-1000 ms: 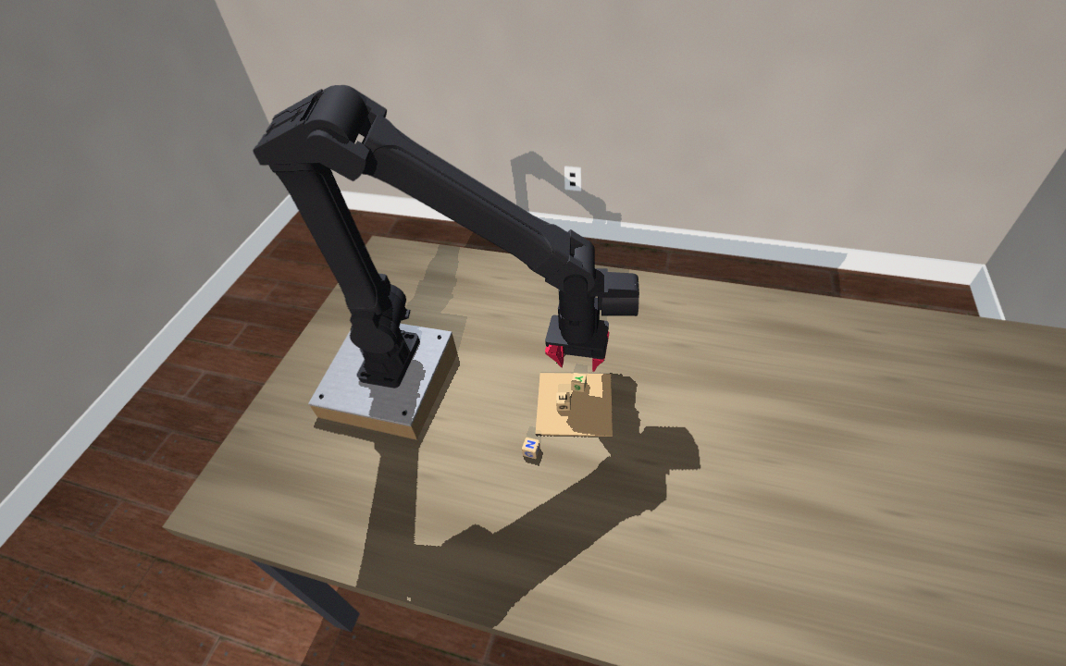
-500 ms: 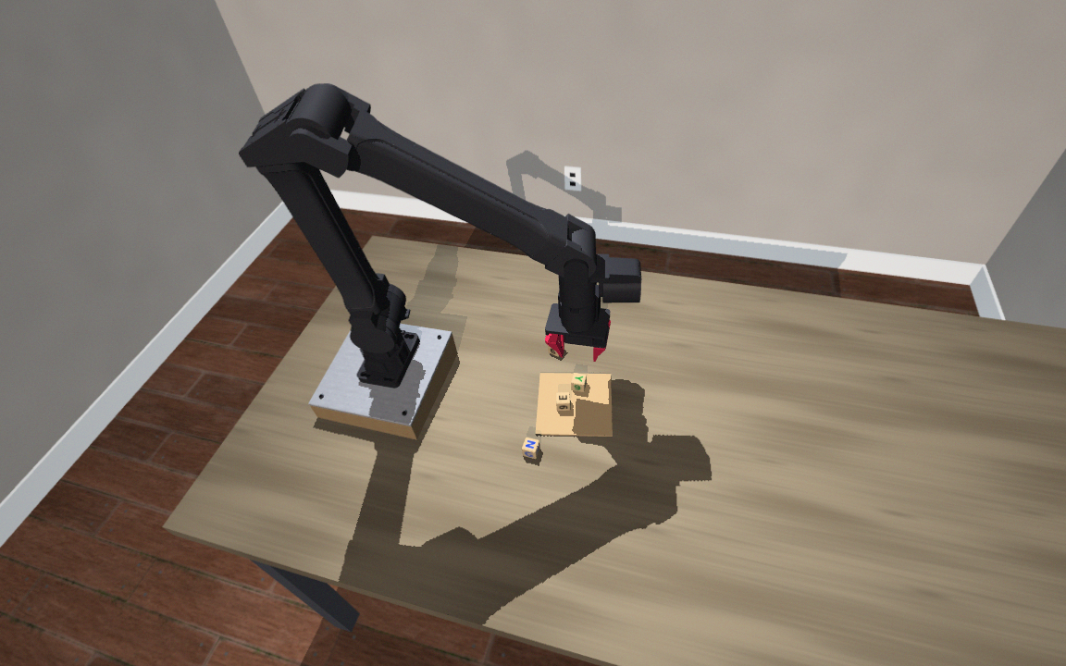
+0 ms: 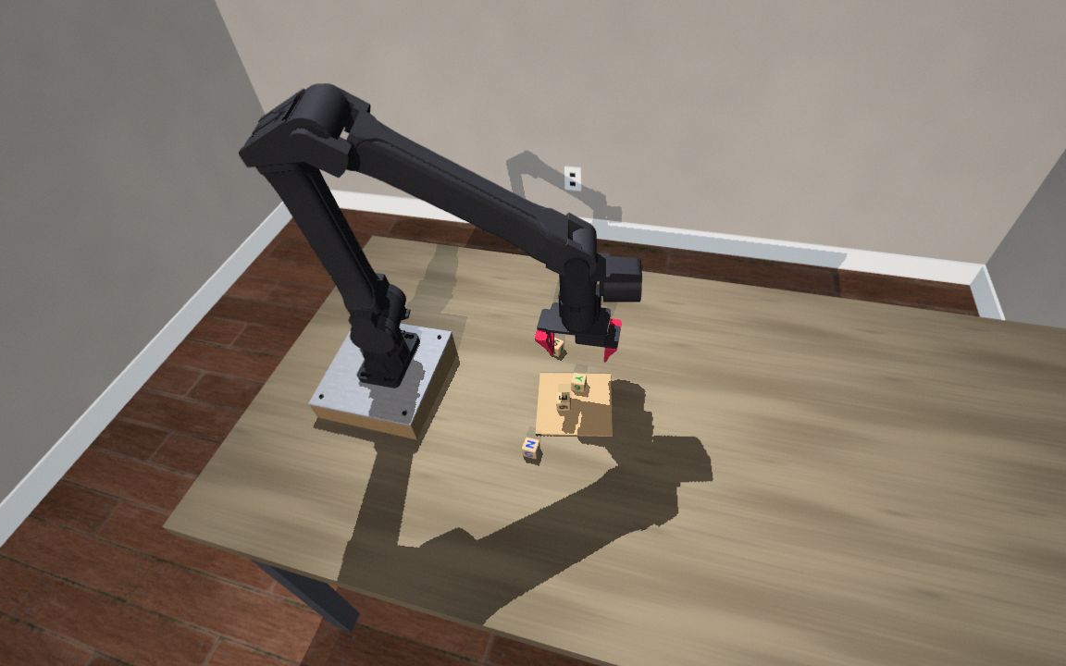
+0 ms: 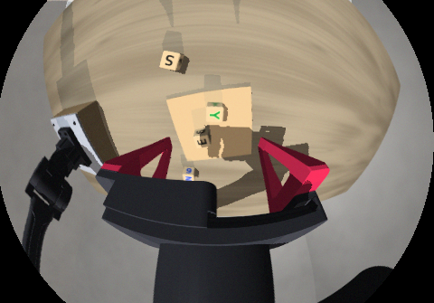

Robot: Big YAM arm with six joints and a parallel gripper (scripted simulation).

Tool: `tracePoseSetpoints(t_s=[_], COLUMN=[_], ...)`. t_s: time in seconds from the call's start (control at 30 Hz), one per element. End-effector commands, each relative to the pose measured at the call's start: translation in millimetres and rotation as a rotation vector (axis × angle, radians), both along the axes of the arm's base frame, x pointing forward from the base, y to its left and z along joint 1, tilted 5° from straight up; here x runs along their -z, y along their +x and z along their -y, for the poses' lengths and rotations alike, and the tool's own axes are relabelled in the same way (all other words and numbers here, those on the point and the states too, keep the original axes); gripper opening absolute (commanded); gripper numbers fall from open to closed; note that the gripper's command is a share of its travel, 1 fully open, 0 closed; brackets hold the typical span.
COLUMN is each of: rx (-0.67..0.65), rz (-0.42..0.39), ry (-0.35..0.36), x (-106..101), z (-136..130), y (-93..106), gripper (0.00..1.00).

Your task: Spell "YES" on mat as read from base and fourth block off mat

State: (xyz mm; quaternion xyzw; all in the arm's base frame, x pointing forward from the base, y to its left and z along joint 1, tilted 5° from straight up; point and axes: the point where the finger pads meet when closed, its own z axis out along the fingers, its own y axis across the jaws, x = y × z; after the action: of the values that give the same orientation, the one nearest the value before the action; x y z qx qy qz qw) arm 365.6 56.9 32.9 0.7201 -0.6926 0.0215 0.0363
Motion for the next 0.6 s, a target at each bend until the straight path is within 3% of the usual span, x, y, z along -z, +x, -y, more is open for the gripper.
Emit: tracePoseSetpoints(t_s=[0.0,0.03,0.17,0.27,0.3,0.57], rx=[-0.008,-0.015,-0.163,-0.207,-0.207,-0.231], rz=[0.032,0.023,0.025,0.021,0.007,-0.001], ry=[0.008,0.006,0.006,0.007,0.007,0.006], x=[-12.9,-8.9,-6.7,-5.6,-1.1,0.6], z=[-3.7,6.5,41.5,51.1,51.2,43.2], y=[17.4,3.4,-8.4,-13.5,-14.8,-16.0], gripper=[1.0,1.0,1.0,1.0,0.54,0.54])
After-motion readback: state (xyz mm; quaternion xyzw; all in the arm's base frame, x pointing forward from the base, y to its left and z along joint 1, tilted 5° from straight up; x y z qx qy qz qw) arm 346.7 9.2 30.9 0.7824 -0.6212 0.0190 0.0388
